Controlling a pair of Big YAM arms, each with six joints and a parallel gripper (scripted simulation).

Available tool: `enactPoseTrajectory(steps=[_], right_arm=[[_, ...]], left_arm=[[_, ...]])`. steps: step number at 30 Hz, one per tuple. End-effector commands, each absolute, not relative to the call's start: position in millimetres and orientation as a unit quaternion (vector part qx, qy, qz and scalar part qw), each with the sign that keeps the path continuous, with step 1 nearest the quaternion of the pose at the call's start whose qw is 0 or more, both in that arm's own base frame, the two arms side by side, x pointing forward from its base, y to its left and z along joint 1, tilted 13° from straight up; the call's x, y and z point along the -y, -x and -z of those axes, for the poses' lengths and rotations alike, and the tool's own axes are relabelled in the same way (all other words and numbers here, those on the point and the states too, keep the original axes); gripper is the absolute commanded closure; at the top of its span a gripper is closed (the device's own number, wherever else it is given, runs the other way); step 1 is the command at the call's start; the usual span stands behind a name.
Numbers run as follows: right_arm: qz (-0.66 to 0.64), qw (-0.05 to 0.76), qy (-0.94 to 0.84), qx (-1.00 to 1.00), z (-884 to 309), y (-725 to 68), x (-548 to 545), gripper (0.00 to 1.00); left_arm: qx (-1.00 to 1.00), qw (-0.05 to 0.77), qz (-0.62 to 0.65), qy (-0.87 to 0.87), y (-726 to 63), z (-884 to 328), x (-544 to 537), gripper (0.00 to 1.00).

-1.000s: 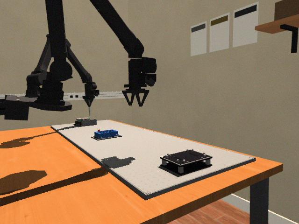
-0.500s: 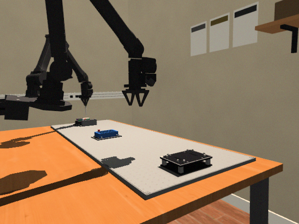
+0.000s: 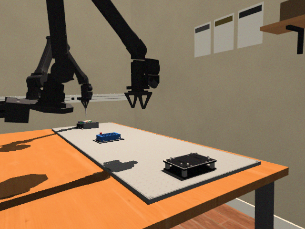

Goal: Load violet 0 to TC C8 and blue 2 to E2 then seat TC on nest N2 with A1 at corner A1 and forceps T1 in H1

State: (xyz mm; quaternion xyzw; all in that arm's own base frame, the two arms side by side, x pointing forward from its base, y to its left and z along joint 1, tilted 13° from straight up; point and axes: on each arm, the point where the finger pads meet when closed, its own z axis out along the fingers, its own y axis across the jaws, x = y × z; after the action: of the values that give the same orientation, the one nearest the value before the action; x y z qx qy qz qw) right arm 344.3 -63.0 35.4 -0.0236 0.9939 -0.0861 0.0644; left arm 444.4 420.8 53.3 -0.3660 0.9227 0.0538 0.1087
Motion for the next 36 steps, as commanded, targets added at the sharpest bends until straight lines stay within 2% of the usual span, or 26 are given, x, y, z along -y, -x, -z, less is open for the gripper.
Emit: enactPoseTrajectory(steps=[1, 36], right_arm=[[0.091, 0.104, 0.011, -0.990, -59.9, -375.0, 67.8, 0.00], [0.091, 0.104, 0.011, -0.990, -59.9, -375.0, 67.8, 0.00]], left_arm=[[-0.924, 0.098, -0.051, 0.365, -444.2, -47.7, -422.3, 0.92], [-0.924, 0.103, -0.054, 0.365, -445.1, -40.9, -425.0, 0.93]])
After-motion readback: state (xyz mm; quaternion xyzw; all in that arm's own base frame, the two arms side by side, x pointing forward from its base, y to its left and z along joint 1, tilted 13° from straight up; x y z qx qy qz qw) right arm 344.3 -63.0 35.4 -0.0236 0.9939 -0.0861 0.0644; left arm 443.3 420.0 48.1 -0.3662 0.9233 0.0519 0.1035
